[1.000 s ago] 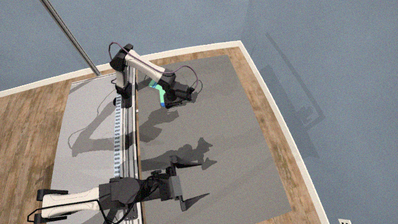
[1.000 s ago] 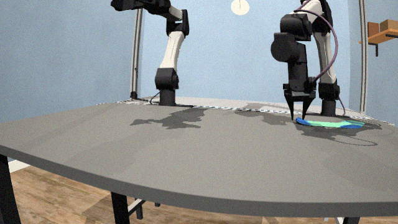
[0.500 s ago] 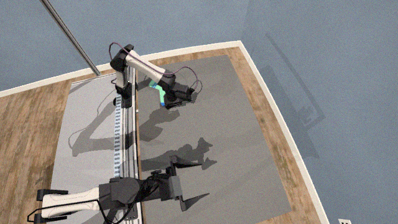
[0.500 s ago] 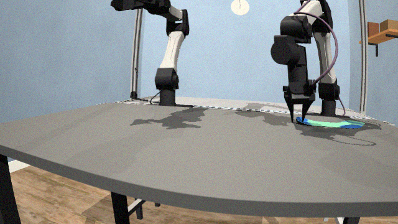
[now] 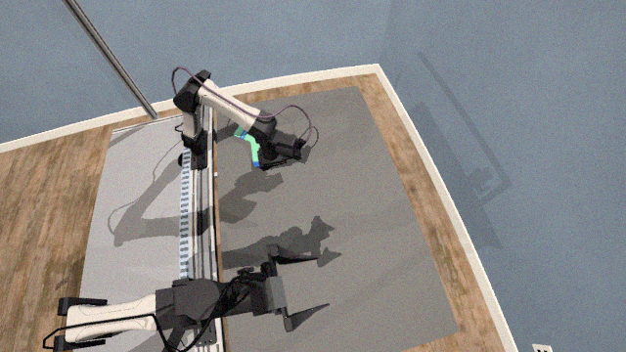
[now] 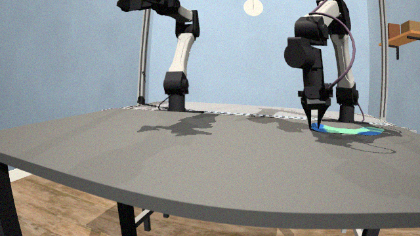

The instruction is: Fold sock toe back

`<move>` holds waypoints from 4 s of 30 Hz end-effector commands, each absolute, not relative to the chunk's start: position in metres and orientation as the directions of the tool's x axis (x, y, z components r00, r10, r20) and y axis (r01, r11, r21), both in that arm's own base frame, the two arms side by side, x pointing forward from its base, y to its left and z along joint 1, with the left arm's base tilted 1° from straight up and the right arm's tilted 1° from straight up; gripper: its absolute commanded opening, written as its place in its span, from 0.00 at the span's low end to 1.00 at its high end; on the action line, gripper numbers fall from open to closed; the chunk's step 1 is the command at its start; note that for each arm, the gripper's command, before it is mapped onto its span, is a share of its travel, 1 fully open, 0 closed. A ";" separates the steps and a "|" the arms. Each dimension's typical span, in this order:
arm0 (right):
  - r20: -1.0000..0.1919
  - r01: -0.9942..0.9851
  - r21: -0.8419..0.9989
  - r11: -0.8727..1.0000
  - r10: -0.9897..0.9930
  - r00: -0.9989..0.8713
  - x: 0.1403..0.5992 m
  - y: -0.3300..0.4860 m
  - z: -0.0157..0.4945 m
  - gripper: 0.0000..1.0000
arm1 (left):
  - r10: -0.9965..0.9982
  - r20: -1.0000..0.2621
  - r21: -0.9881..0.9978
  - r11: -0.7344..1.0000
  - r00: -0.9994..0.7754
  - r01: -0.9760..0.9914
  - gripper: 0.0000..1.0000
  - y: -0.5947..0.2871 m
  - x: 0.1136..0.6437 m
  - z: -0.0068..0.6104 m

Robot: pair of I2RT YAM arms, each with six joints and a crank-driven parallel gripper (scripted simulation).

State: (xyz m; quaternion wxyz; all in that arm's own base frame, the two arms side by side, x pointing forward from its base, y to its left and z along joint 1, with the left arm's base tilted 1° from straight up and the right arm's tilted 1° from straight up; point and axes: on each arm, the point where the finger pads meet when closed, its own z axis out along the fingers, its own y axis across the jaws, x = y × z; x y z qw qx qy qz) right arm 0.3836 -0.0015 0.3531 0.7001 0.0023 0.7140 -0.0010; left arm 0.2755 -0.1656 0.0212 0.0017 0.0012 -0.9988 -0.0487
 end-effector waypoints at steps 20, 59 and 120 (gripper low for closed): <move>-1.000 0.000 0.000 1.000 0.000 0.000 0.382 0.000 0.360 1.00 | -0.032 0.012 0.263 0.964 -0.999 -0.028 0.11 -0.143 0.278 -0.003; -1.000 0.000 0.000 1.000 0.000 0.000 0.382 0.000 0.360 1.00 | -0.022 0.023 0.263 0.965 -0.999 -0.015 0.02 -0.148 0.277 0.028; -1.000 0.000 0.000 1.000 0.000 0.000 0.382 0.000 0.360 1.00 | 0.002 -0.011 0.088 0.996 -1.000 0.001 0.02 -0.140 0.275 0.072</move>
